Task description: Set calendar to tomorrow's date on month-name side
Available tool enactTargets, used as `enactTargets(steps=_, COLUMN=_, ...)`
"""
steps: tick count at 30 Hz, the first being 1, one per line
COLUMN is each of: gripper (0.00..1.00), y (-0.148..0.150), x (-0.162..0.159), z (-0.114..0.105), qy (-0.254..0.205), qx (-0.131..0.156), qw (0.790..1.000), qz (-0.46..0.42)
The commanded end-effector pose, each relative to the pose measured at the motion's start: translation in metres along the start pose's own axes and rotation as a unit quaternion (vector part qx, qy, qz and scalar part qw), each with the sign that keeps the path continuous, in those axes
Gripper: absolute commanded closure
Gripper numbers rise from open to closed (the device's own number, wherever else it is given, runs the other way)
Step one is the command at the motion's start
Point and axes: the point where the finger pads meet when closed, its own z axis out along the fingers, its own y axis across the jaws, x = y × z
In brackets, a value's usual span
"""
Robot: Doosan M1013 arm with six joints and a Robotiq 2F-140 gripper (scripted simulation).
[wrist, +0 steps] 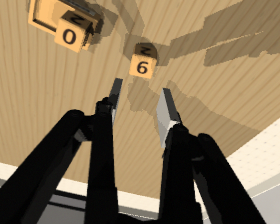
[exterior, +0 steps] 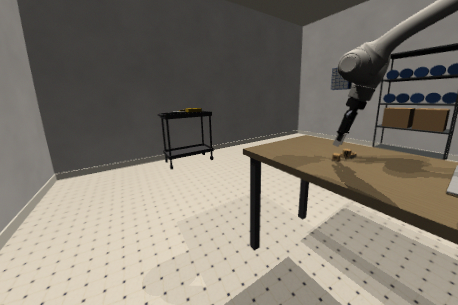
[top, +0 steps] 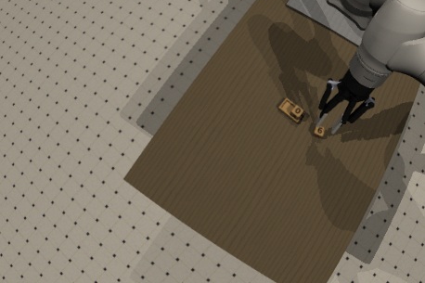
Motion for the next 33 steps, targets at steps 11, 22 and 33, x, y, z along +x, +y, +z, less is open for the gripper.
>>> enactTargets(steps=11, gripper=0.72, y=-0.001, x=0.007, z=0.0, qy=-0.12, qx=0.001, qw=0.993, qz=0.0)
enactTargets(steps=22, gripper=0.72, y=0.002, x=0.008, z=0.001, qy=-0.121, qx=-0.003, qw=0.993, qz=-0.001)
enactTargets(steps=33, gripper=0.72, y=0.013, x=0.01, z=0.002, qy=-0.126, qx=-0.02, qw=0.992, qz=-0.005)
